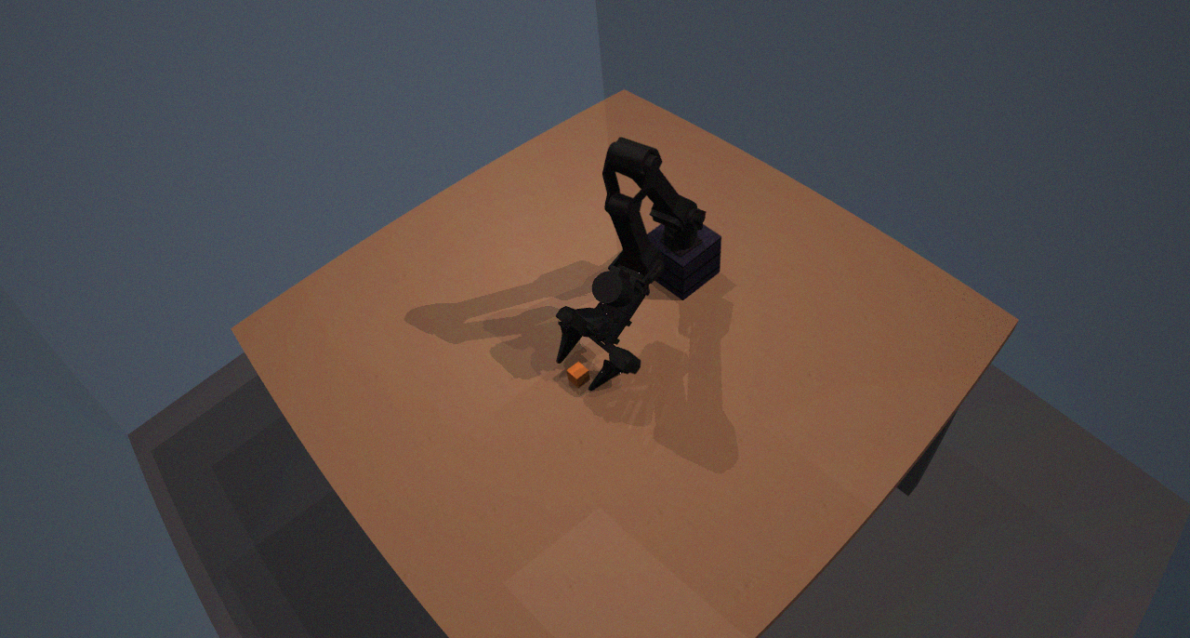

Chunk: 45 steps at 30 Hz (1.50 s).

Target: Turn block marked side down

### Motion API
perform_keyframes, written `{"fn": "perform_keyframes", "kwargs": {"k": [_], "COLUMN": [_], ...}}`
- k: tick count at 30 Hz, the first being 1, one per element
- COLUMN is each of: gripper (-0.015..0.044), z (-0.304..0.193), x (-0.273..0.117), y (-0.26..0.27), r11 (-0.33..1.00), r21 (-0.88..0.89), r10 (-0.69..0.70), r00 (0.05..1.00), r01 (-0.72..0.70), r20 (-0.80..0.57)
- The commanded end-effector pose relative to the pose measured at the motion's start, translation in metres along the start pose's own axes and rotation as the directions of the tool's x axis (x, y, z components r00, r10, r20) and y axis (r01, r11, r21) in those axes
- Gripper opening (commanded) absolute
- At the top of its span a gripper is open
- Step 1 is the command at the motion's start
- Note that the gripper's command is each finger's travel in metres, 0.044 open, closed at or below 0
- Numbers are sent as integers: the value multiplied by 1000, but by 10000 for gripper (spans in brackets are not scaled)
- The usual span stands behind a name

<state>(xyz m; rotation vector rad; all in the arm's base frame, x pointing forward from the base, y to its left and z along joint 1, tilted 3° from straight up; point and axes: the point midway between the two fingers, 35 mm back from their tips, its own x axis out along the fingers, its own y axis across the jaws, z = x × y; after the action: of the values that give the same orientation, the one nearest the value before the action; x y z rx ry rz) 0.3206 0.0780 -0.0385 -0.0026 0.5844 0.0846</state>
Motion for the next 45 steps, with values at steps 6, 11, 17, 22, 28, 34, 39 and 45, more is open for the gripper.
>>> {"fn": "perform_keyframes", "kwargs": {"k": [6, 11, 17, 22, 28, 34, 39, 45], "gripper": [440, 440, 440, 440, 440, 440, 440, 440], "z": [30, 39, 40, 40, 53, 70, 83, 81], "x": [-25, -59, -61, -61, -48, -40, -40, -38], "y": [1, -2, -2, -2, -1, -1, -2, -2], "r11": [1000, 1000, 1000, 1000, 1000, 1000, 1000, 1000], "r21": [7, 12, 12, 12, -2, -3, 9, 10], "r10": [6, 6, 6, 6, 1, 1, 9, 9], "r00": [971, 937, 935, 935, 865, 736, 620, 615], "r01": [-5, -2, -2, -2, -2, -4, -3, -3], "r20": [-238, -351, -355, -355, -501, -677, -785, -789]}}
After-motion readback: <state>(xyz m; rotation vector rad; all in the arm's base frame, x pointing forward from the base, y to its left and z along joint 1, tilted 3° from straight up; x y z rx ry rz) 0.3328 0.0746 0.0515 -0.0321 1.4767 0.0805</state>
